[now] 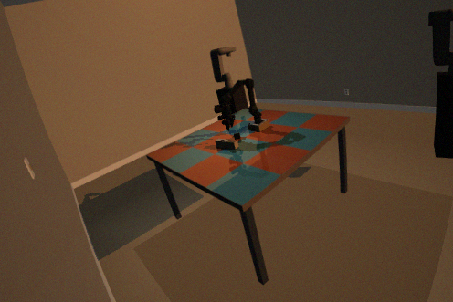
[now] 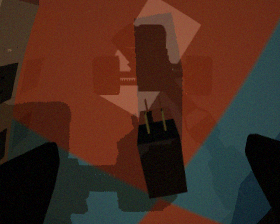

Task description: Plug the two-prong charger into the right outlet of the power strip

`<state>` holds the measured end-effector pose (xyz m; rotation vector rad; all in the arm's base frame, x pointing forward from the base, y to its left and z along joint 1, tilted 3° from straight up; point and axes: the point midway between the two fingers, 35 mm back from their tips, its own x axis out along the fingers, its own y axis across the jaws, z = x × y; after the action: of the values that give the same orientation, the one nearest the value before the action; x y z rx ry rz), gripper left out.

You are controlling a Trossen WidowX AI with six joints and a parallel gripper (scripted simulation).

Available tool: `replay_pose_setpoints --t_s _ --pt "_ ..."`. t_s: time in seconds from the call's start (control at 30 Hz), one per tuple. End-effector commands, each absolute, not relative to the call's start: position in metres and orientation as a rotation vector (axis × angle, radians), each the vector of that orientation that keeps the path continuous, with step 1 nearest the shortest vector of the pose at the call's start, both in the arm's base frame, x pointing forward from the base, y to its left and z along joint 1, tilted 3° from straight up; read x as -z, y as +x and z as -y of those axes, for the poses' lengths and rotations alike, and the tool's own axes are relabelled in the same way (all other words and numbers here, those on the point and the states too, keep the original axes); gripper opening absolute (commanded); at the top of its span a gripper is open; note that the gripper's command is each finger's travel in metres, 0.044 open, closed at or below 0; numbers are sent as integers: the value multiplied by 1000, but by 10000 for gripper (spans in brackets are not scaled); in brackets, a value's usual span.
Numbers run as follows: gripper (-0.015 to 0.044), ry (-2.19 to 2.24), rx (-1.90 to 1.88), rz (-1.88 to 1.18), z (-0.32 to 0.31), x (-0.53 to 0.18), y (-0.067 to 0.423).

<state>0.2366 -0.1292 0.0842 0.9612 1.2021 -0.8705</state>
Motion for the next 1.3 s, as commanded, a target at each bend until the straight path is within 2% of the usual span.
replay_pose_setpoints --t_s 0.0,0.17,1.27 --pt "440 893 803 -1322 109 -69 226" --pt "440 838 752 -1407 94 -59 217" --pt "440 838 752 -1407 94 -22 222"
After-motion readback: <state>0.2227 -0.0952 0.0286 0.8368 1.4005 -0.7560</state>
